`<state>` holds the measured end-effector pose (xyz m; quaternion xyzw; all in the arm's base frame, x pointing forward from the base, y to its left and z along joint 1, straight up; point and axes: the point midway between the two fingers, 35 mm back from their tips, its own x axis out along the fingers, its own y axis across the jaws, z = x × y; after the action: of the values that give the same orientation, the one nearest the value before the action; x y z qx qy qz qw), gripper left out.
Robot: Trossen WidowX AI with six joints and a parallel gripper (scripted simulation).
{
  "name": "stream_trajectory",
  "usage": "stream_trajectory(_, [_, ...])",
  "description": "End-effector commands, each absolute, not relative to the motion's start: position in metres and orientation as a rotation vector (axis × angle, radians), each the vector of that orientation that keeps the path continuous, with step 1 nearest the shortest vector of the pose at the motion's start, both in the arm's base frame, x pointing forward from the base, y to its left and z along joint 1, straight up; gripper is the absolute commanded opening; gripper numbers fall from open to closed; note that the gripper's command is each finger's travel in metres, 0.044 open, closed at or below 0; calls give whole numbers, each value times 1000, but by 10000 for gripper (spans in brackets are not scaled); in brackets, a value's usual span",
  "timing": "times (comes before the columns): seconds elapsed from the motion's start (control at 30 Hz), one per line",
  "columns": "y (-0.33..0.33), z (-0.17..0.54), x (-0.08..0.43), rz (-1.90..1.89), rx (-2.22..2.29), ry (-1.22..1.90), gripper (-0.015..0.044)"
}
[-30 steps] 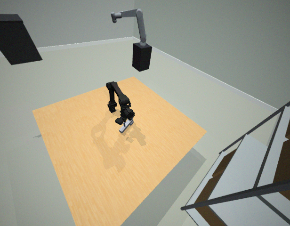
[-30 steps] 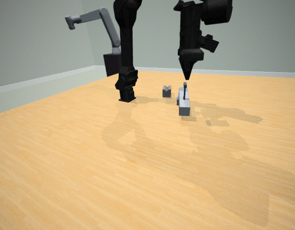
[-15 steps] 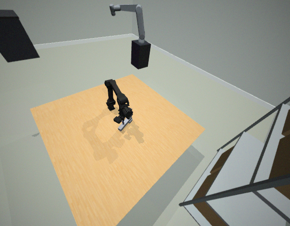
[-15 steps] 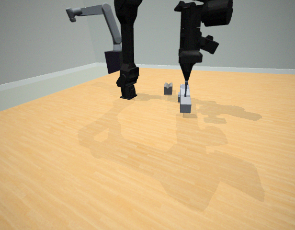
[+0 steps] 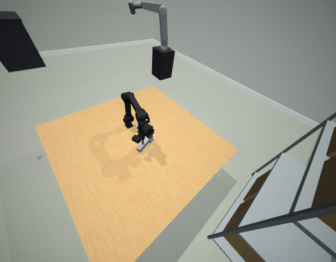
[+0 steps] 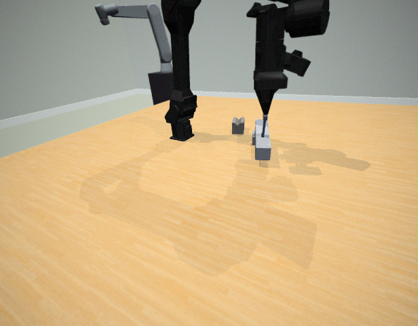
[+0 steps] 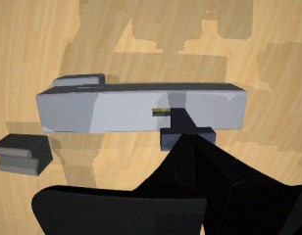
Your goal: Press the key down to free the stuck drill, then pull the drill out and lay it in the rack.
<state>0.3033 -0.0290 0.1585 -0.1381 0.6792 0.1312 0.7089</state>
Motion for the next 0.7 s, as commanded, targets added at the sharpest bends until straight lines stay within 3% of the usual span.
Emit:
stream_trajectory(0.0, [-29,152,303,289,-300,1523,0])
stream_trajectory(0.67, [-30,146,299,289,-300,1523,0])
